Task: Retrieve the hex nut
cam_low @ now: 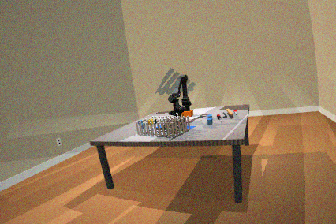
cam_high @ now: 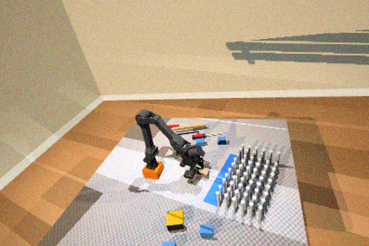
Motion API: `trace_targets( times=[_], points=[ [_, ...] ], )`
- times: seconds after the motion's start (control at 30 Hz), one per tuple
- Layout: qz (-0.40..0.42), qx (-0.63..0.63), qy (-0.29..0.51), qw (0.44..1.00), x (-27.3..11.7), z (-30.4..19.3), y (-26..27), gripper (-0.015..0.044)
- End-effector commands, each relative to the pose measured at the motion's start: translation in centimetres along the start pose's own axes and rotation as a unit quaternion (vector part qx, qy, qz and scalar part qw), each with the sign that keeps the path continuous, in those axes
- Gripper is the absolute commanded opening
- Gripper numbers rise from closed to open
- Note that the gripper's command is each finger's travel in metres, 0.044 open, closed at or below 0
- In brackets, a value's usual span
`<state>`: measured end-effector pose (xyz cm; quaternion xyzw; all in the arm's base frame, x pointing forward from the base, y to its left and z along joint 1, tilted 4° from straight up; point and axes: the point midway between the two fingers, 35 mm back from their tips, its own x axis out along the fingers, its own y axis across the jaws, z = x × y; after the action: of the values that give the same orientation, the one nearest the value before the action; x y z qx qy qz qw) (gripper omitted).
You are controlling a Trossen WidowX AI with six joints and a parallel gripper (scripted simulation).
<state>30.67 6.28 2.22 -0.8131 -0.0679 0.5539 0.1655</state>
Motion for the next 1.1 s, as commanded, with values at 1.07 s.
trace_targets(
  times=[1.07],
  points=[
    [-0.004,-0.004,0.006,1.000,0.6,-2.7,-0.2,0.0000]
  ],
)
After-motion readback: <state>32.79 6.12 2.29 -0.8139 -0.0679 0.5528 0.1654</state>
